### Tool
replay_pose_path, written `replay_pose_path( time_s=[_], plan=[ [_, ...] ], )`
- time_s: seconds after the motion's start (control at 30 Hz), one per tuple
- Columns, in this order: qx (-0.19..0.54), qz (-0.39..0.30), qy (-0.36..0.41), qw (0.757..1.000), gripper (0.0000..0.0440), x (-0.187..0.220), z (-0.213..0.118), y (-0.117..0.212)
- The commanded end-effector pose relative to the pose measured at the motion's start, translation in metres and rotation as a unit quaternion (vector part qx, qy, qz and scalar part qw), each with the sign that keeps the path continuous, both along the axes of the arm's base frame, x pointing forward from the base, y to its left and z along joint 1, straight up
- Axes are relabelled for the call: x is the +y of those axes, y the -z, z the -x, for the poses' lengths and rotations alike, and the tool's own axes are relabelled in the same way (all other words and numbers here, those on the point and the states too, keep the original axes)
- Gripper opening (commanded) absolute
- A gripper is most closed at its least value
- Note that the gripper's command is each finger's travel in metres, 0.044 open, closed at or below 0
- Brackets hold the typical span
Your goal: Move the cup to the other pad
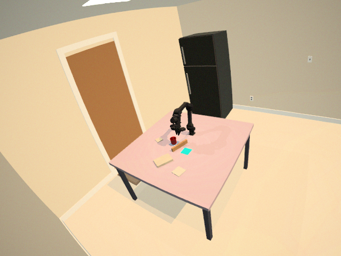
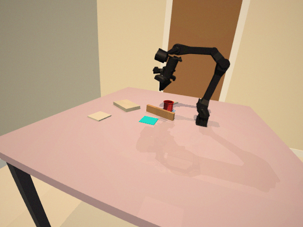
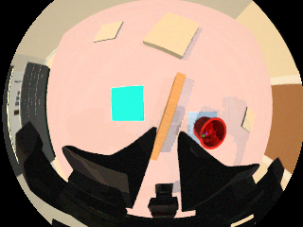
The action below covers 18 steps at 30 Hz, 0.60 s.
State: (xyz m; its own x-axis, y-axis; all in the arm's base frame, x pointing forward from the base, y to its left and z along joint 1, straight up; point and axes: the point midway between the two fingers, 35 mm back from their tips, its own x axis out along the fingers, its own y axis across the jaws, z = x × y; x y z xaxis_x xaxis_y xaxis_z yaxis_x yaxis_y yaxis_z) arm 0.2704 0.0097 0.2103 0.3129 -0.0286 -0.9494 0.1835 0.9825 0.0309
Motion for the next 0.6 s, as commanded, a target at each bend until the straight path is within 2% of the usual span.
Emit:
replay_pose_path(
  time_s=[0.0, 0.57],
  plan=[
    [0.031, 0.009, -0.005, 0.999, 0.0116, -0.005, 0.003, 0.006],
    [0.138, 0.027, -0.017, 0.990, 0.0135, -0.029, 0.018, 0.030]
  ],
)
